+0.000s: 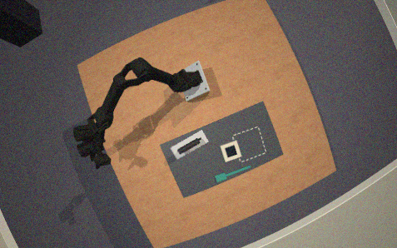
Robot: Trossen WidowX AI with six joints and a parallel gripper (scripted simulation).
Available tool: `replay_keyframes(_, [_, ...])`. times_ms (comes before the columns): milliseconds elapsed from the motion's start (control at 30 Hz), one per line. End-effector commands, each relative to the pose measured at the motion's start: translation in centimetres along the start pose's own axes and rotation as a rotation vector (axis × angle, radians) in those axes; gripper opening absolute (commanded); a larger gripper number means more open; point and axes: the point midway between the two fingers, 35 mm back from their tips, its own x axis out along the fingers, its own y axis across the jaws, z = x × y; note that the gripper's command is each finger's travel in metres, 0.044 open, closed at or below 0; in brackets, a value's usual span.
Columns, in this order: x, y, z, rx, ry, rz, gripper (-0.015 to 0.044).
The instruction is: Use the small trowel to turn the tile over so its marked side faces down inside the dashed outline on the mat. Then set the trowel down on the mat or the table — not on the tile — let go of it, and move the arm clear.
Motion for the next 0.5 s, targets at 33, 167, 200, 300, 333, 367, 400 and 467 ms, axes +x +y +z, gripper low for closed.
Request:
replay_keyframes(33, [2.0, 1.1, -4.8, 0.151, 0.138, -0.019, 0.027])
replay_keyframes(167, [3.0, 2.4, -8.0, 0.243, 0.233, -0.039, 0.027])
replay_keyframes(200, [3.2, 2.7, -8.8, 0.265, 0.259, -0.045, 0.027])
replay_keyframes(300, [3.7, 3.9, -11.4, 0.326, 0.336, -0.066, 0.027])
replay_keyframes(333, [3.8, 4.3, -12.2, 0.344, 0.361, -0.075, 0.027])
replay_keyframes(367, [3.9, 4.7, -13.1, 0.361, 0.387, -0.083, 0.027])
replay_keyframes(400, [3.9, 5.1, -13.9, 0.378, 0.412, -0.092, 0.027])
replay_keyframes(467, [4.0, 6.0, -15.7, 0.409, 0.465, -0.113, 0.027])
